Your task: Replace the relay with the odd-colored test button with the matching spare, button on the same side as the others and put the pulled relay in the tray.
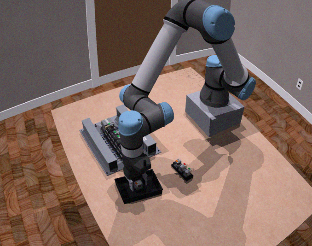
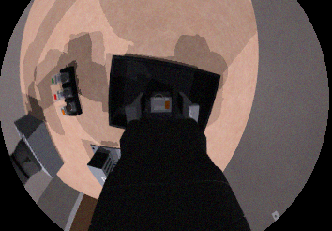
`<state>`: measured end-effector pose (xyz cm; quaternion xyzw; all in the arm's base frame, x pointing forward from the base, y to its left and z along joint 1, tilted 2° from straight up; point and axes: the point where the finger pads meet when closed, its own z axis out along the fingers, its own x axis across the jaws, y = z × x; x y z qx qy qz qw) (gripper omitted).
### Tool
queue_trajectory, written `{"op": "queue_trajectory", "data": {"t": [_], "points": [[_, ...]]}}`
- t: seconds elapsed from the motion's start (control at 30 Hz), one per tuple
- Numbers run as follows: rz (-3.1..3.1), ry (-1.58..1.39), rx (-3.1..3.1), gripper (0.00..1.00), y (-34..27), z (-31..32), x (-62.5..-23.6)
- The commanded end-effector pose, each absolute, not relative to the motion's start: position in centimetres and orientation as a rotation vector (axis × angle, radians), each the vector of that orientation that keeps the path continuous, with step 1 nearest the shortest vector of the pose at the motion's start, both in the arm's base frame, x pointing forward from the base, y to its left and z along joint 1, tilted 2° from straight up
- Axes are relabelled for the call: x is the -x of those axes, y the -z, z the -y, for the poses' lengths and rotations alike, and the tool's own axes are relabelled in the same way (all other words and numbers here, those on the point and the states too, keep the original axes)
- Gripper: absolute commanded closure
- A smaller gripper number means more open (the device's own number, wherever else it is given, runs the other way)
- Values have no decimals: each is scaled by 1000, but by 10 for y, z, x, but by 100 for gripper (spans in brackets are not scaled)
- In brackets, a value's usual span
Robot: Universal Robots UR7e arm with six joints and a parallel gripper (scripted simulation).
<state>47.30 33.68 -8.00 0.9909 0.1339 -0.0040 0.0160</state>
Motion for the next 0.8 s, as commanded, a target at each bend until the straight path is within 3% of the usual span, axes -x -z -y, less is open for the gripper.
{"op": "queue_trajectory", "data": {"t": [0.0, 0.77], "points": [[-417, 10, -3082, 0, 79, -337, -474], [-417, 10, -3082, 0, 71, -337, -474]]}}
